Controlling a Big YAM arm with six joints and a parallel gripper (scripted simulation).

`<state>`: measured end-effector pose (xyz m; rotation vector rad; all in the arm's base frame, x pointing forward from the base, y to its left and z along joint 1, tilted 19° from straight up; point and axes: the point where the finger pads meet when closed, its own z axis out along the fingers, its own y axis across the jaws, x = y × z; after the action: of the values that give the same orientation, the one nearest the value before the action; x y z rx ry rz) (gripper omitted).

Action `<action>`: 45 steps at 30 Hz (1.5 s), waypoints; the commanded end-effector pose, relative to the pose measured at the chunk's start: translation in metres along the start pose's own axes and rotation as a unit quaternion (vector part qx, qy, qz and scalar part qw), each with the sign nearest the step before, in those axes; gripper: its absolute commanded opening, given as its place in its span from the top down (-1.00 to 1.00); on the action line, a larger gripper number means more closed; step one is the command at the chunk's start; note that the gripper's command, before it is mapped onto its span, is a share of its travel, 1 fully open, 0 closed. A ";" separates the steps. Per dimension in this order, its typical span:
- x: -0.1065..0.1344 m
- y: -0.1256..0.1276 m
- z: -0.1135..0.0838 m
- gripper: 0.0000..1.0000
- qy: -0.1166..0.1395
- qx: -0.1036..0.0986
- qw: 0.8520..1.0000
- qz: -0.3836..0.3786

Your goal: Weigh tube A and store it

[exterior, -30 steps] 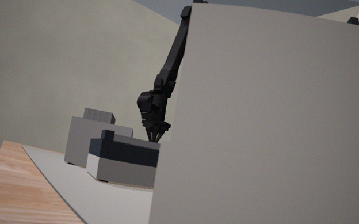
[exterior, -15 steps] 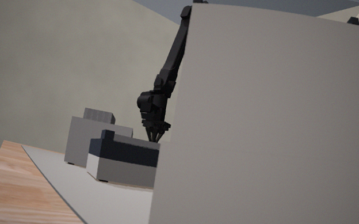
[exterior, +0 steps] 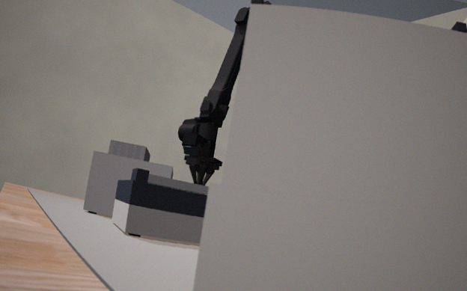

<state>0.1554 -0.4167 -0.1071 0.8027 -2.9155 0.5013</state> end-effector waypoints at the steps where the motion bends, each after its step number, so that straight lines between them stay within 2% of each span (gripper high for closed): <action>1: 0.002 -0.006 -0.002 0.82 0.001 0.006 1.000 0.001; 5: 0.002 -0.006 -0.002 0.82 0.001 0.006 1.000 0.001; 6: 0.008 -0.011 -0.004 0.82 0.003 0.010 1.000 0.003; 45: 0.002 -0.008 -0.002 0.82 0.001 0.006 1.000 0.001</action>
<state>0.1560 -0.4185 -0.1061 0.8022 -2.9154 0.5041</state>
